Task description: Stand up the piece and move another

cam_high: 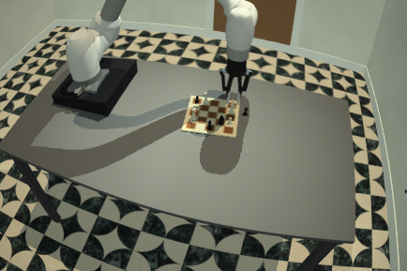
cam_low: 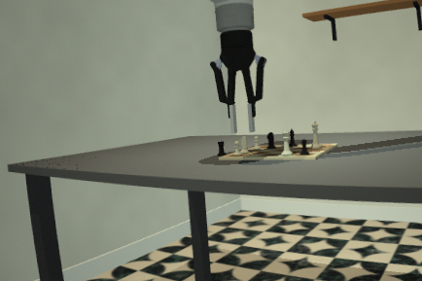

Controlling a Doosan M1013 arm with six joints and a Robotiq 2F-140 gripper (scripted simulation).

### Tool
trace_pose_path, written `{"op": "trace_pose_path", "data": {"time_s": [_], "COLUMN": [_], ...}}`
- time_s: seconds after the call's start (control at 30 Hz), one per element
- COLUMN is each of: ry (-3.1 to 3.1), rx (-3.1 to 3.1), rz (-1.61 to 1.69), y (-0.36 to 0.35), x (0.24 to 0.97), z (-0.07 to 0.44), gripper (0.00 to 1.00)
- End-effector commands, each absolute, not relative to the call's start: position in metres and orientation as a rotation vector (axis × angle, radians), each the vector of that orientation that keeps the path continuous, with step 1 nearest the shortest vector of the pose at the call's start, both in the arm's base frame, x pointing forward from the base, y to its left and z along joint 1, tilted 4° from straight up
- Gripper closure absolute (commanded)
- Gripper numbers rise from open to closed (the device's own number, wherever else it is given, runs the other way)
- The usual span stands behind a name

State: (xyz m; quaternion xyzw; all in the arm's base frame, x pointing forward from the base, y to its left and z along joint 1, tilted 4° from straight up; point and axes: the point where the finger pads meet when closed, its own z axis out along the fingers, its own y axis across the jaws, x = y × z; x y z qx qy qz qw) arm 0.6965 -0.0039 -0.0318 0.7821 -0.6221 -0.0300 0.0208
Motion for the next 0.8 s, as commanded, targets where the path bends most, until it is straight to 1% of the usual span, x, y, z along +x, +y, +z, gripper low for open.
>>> {"op": "trace_pose_path", "data": {"time_s": [0.0,0.77], "ry": [-1.929,-1.929], "rx": [2.425,2.425], "rz": [-0.093,-0.093], "y": [-0.004,-0.004], "x": [0.696,0.694], "z": [-0.033,-0.064], "gripper": [0.77,0.77]}}
